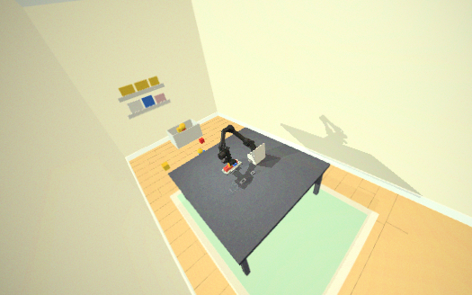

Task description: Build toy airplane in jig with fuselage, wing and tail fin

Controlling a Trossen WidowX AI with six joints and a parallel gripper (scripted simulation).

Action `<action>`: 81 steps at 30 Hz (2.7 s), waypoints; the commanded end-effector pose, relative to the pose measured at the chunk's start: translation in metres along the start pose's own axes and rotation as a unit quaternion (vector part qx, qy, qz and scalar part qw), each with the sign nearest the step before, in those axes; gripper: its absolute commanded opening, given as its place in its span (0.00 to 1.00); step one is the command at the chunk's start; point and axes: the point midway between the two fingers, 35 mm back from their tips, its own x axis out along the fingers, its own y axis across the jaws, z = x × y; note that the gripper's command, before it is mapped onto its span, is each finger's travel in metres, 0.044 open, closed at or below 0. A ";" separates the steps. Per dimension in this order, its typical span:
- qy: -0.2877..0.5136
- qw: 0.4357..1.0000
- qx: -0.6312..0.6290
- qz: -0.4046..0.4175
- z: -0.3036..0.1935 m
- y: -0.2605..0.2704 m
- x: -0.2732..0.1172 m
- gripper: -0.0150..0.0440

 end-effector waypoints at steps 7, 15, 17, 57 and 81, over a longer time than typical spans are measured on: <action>-0.002 1.000 -0.005 -0.013 0.007 -0.029 0.003 0.25; 0.001 1.000 -0.009 -0.025 0.008 -0.054 0.007 0.25; 0.002 1.000 -0.011 -0.028 0.009 -0.060 0.008 0.25; 0.004 0.999 -0.013 -0.035 0.009 -0.077 0.027 0.36; 0.005 0.999 -0.010 -0.036 0.008 -0.080 0.049 0.26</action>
